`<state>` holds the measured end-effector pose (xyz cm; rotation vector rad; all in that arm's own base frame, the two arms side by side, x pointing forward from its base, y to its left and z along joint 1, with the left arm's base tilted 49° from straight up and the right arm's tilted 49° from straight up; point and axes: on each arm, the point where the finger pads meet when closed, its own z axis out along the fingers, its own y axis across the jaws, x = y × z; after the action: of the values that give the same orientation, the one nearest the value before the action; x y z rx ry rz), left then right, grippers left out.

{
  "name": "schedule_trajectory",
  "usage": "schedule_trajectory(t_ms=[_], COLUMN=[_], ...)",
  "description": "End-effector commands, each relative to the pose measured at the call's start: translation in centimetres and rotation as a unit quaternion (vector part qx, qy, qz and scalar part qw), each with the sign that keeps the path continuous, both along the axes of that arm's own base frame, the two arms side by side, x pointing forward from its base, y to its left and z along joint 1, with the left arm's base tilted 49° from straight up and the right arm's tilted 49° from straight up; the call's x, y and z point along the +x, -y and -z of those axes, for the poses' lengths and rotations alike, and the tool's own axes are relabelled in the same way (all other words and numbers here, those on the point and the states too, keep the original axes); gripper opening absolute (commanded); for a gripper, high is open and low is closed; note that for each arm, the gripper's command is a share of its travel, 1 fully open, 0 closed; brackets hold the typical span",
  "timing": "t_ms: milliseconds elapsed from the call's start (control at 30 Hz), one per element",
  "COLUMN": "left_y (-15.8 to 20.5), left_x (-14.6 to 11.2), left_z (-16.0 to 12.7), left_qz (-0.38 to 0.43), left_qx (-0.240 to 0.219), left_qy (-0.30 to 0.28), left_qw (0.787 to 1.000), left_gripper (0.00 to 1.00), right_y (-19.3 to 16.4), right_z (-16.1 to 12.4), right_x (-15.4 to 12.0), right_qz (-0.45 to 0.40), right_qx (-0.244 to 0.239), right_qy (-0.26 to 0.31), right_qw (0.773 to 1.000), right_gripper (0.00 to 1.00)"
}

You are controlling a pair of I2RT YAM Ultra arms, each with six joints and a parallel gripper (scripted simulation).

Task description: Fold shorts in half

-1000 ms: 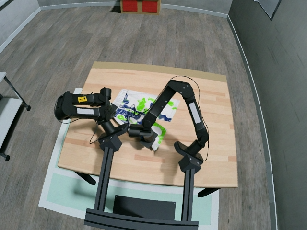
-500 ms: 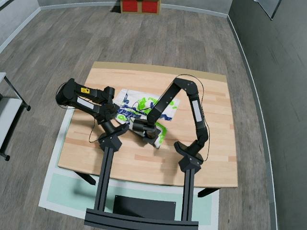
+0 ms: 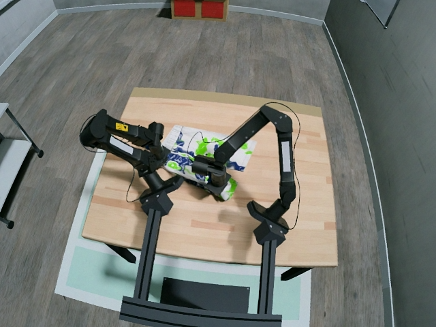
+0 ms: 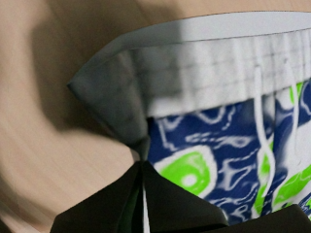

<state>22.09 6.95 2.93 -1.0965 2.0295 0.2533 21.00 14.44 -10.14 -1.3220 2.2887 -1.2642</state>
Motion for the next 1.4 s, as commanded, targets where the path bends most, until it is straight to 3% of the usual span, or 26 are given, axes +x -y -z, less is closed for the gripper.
schedule_trajectory(t_ms=[0,67,100,333,467,567,600,833,900,967,1333,1367], left_y=[0.3,0.5,0.8,2.8,2.7,2.8,2.8,2.8,3.3,3.8,5.7,5.7], left_x=[1.3,0.3,0.5,1.9,1.8,1.9,2.1,1.5,1.7,2.0,3.3,3.3], left_z=[-1.5,-1.7,-2.0,-3.6,-3.6,-3.8,-4.0,-4.0,-4.5,-5.0,-6.5,-6.5], left_qz=[-0.004,-0.033,-0.035,-0.022,-0.023,-0.022,-0.023,-0.045,-0.050,-0.053,-0.052,-0.052], left_qx=[0.003,0.005,0.004,-0.003,-0.002,-0.004,-0.007,0.002,0.002,0.001,0.000,0.000], left_qy=[0.028,0.014,0.015,0.026,0.024,0.028,0.035,0.020,0.020,0.021,0.023,0.024], left_qw=[1.000,0.999,0.999,0.999,0.999,0.999,0.999,0.999,0.999,0.998,0.998,0.998], left_gripper=[0.00,0.00,0.00,0.00,0.00,0.00,0.00,0.00,0.00,0.00,0.00,0.00], right_y=[-0.8,-0.3,-1.3,-0.9,-1.2,-2.0,-1.2,-1.8,-2.7,-1.7,-2.8,-3.1], right_z=[-0.8,-2.3,-1.8,-1.5,-4.4,-4.0,-5.2,-8.6,-7.4,-6.6,-7.2,-8.9], right_x=[0.0,0.3,0.2,-0.3,0.4,0.5,0.7,1.6,1.0,0.4,0.9,1.3], right_qz=[-0.008,-0.005,-0.013,-0.021,-0.017,-0.018,-0.013,-0.011,-0.018,-0.018,-0.021,-0.045], right_qx=[-0.002,-0.018,-0.002,-0.010,-0.018,0.002,-0.018,-0.016,0.001,-0.015,0.001,-0.010], right_qy=[-0.006,-0.029,-0.008,-0.012,-0.036,-0.021,-0.042,-0.055,-0.036,-0.044,-0.034,-0.038], right_qw=[1.000,0.999,1.000,1.000,0.999,1.000,0.999,0.998,0.999,0.999,0.999,0.998], right_gripper=[0.00,0.00,0.00,0.00,0.00,0.00,0.00,0.00,0.00,0.00,0.00,0.00])
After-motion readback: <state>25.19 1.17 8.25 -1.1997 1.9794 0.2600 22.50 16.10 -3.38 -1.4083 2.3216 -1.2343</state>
